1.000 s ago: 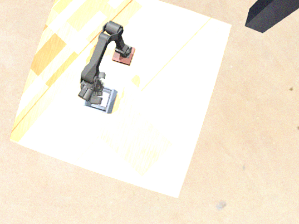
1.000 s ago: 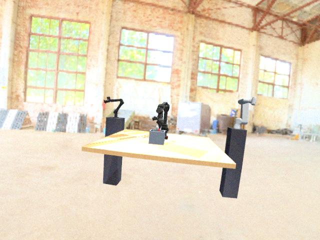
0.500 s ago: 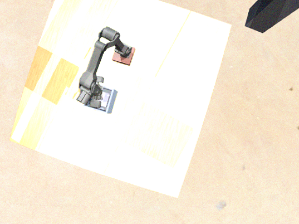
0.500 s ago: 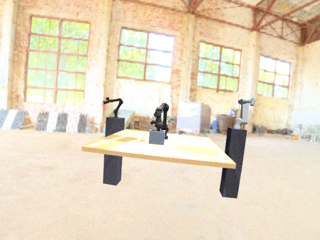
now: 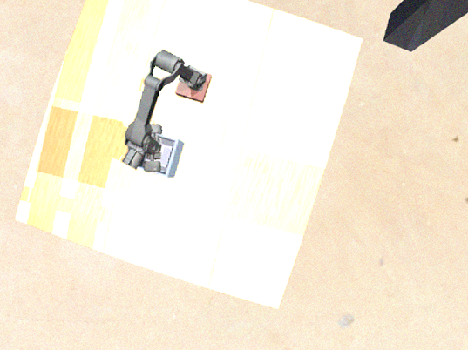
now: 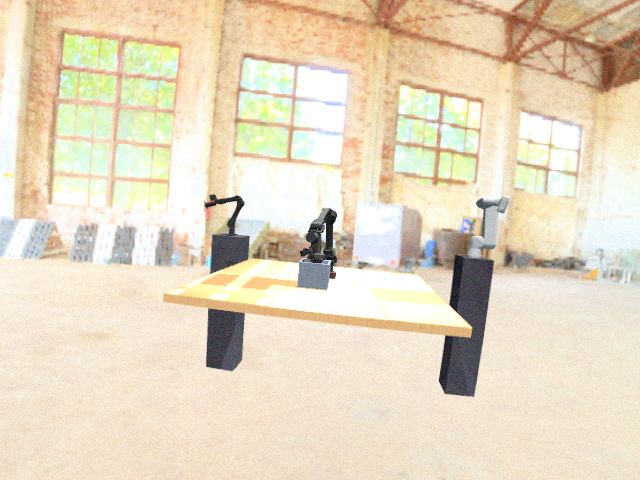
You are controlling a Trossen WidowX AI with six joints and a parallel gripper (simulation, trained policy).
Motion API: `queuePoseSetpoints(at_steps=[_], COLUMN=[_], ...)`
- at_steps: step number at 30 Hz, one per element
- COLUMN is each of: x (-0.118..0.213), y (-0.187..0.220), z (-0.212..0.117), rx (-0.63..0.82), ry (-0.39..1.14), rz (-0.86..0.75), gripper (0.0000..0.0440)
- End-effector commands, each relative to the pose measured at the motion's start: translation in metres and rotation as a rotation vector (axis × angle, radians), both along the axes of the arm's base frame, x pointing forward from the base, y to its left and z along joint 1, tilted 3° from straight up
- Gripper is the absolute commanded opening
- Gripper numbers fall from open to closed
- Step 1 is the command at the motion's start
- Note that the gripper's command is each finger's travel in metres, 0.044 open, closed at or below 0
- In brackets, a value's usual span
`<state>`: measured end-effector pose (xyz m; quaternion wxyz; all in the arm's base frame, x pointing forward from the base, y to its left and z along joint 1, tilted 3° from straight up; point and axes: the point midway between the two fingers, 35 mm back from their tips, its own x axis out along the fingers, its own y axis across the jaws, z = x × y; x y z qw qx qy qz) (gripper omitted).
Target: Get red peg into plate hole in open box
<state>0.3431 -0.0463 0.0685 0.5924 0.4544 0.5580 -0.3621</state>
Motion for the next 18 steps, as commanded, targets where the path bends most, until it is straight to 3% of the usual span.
queuePoseSetpoints(at_steps=[1,3,11,18], x=[0.001,0.001,0.006,0.014], y=[-0.001,0.000,-0.003,-0.006], z=[-0.007,-0.009,0.001,0.017], rx=[-0.006,-0.002,0.051,0.112], ry=[0.015,0.026,0.026,-0.003], rz=[0.018,0.024,0.019,0.007], gripper=[0.0091,0.0121,0.0119,0.0154])
